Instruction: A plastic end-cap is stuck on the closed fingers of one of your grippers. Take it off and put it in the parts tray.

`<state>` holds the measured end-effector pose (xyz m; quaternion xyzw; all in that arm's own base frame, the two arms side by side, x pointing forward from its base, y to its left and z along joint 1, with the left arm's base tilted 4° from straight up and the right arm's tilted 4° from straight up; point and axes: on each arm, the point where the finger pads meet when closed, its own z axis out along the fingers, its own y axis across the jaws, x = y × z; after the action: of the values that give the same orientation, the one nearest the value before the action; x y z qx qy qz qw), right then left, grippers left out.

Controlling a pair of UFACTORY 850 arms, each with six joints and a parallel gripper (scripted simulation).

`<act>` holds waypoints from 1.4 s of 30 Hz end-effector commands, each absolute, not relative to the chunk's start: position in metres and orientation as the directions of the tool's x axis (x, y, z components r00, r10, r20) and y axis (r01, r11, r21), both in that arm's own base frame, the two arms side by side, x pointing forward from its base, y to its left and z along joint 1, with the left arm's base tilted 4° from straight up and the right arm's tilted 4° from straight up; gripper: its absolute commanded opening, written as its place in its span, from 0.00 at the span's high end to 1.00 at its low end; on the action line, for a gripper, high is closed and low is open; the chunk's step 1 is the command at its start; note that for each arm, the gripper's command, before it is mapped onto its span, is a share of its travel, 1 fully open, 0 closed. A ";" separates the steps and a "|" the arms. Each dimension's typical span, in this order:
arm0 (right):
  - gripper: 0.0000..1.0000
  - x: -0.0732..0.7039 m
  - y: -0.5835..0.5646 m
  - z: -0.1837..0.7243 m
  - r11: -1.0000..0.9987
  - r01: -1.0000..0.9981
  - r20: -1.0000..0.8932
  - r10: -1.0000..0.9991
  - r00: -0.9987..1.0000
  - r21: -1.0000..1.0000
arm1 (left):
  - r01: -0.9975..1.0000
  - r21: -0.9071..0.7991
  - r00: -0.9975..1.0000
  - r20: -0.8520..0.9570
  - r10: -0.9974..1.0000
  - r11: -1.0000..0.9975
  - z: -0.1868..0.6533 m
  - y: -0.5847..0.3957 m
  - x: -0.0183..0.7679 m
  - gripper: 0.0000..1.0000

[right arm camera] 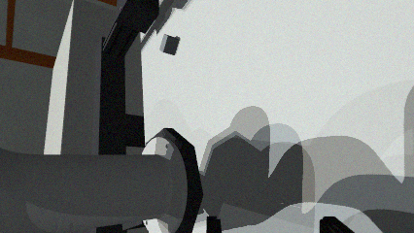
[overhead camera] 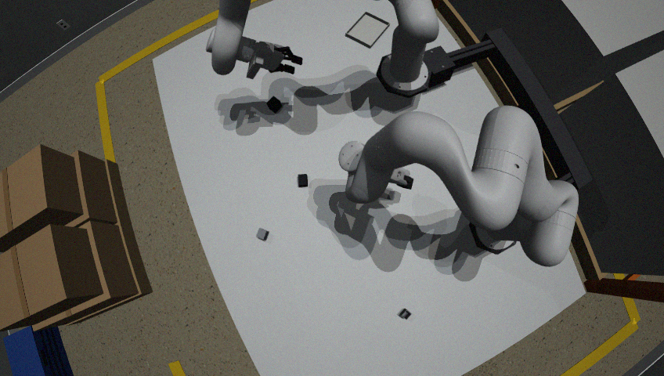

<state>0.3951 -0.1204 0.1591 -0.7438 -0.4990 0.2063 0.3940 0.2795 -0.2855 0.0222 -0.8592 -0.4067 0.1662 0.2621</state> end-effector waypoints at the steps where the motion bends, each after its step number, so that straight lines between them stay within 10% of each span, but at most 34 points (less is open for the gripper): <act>1: 0.40 0.410 -0.116 0.161 -0.309 0.585 -0.012 0.891 0.454 -0.750 | 0.607 -0.476 0.674 -0.117 0.729 -0.637 0.035 -0.296 0.286 1.00; 42: 0.40 0.502 -0.075 0.184 -0.826 0.469 -0.284 0.552 0.784 -0.312 | 0.285 0.167 0.954 0.045 0.296 -0.944 0.128 -0.333 0.313 1.00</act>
<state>0.4838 -0.0846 0.1762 -0.9159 -0.3116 0.2033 0.1508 0.3083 -0.3283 0.1080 -0.9811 -0.1906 0.0060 -0.0325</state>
